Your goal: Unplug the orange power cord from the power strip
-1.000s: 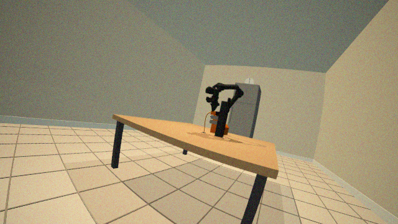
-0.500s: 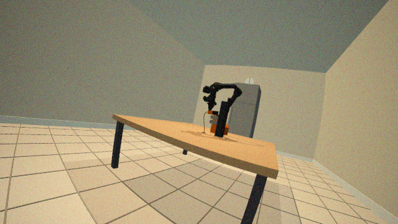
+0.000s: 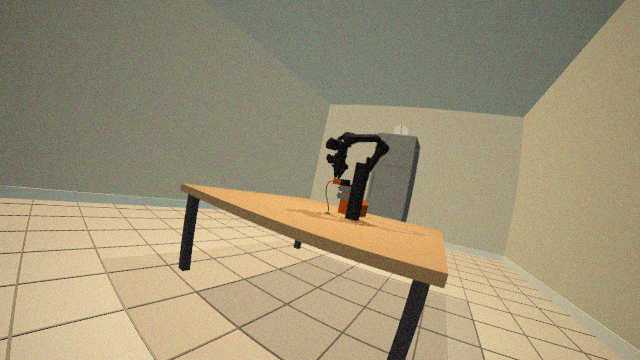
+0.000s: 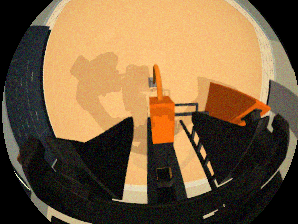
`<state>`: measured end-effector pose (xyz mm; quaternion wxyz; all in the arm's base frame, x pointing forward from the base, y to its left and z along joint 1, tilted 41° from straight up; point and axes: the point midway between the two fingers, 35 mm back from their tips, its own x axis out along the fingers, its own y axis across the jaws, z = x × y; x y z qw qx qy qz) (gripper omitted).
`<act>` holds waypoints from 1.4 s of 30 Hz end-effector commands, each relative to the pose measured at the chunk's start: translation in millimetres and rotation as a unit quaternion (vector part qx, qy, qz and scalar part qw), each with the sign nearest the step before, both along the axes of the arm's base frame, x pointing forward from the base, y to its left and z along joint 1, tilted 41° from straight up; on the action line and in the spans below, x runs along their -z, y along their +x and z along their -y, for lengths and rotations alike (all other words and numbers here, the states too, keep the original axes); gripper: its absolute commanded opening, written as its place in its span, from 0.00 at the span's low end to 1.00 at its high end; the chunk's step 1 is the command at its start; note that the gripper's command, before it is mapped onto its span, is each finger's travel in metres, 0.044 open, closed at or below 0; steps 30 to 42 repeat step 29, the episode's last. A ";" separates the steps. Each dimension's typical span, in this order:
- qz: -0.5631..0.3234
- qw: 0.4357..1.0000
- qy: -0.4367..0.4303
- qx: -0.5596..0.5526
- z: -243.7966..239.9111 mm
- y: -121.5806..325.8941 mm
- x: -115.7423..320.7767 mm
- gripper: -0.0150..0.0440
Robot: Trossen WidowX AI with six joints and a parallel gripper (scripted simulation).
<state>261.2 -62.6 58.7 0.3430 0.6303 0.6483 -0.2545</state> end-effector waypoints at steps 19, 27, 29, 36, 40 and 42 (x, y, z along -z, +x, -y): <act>0.001 1.000 -0.001 0.002 53.0 7.1 28.2 1.00; 0.001 1.000 -0.001 0.002 53.0 7.1 28.2 1.00; 0.001 1.000 -0.001 0.002 53.0 7.1 28.2 1.00; 0.001 1.000 -0.001 0.002 53.0 7.1 28.2 1.00; 0.001 1.000 -0.001 0.002 53.0 7.1 28.2 1.00; 0.001 1.000 -0.001 0.002 53.0 7.1 28.2 1.00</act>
